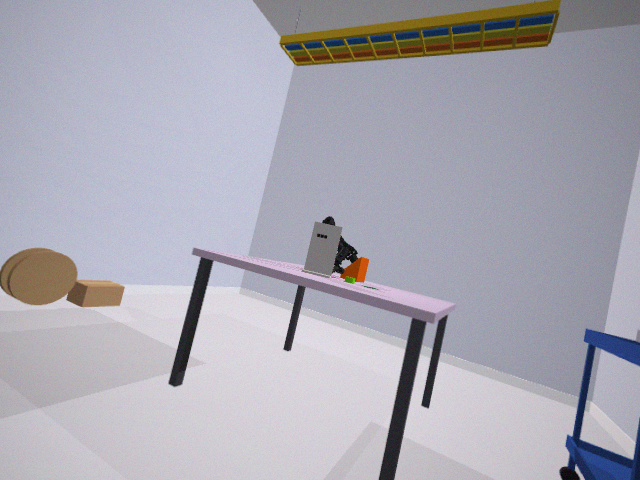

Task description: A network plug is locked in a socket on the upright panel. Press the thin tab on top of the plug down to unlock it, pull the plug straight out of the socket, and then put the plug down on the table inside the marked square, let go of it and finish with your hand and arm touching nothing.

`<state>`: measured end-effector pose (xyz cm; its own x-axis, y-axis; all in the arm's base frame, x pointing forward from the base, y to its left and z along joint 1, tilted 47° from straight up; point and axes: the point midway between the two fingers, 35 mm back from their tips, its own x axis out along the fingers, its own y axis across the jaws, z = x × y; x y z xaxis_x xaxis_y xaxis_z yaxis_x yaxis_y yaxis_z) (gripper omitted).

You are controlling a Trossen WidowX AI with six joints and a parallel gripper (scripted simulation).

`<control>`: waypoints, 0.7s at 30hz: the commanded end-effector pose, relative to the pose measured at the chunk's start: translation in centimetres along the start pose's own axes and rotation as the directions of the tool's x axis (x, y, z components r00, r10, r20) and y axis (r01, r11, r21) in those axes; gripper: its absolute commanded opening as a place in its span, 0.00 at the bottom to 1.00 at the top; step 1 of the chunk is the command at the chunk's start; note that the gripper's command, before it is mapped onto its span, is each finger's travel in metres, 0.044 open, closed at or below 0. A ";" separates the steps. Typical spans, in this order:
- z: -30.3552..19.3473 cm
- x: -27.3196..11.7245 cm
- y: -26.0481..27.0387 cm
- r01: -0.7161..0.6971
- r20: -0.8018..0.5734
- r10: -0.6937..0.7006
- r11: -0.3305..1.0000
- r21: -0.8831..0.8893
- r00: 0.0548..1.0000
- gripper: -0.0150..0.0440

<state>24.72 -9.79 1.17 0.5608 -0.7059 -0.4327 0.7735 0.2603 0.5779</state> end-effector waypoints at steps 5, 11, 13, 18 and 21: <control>0.0 -0.6 0.0 0.002 0.002 -0.002 1.000 0.003 1.000 0.52; 0.0 -1.0 0.0 0.002 0.001 -0.002 1.000 0.003 1.000 0.52; 0.0 -1.1 0.1 0.002 0.001 -0.002 1.000 0.003 1.000 0.52; 0.0 -1.4 0.1 0.001 0.001 -0.001 1.000 0.002 1.000 0.52; 0.0 -1.6 0.1 0.001 0.001 -0.001 1.000 0.002 1.000 0.52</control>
<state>24.03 -8.75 1.75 0.5608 -0.7048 -0.4345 0.7743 0.2605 0.5767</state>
